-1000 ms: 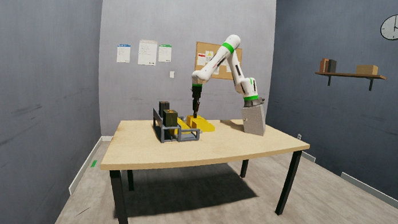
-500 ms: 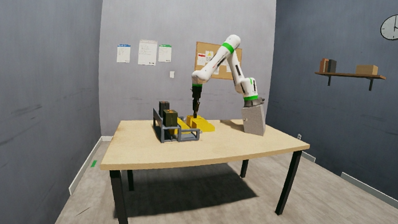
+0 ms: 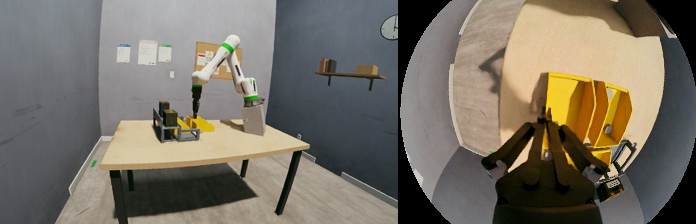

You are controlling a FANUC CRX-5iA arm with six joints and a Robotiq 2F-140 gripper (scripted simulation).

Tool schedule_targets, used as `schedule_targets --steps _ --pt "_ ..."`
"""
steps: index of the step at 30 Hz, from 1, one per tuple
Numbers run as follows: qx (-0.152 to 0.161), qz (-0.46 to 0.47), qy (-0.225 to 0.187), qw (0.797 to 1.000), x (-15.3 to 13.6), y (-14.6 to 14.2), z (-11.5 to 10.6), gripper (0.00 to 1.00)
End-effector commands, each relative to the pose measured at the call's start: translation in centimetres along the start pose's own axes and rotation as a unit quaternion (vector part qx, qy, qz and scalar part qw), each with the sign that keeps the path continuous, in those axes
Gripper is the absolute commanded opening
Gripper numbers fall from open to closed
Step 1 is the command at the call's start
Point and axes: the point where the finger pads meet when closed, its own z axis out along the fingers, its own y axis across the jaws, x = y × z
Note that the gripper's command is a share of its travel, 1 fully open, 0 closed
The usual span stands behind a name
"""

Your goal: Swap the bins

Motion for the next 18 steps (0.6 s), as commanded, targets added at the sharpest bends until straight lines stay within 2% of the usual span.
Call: schedule_targets --steps 1,12,13,18 --pt "0.000 0.000 -0.001 1.000 -0.07 -0.04 -0.02 0.10" --pt "0.000 0.000 -0.001 1.000 -0.07 -0.04 -0.02 0.10" --pt "0.000 0.000 -0.001 1.000 -0.07 -0.04 -0.02 0.24" --pt "0.000 0.000 -0.001 1.000 -0.07 -0.04 -0.02 0.24"
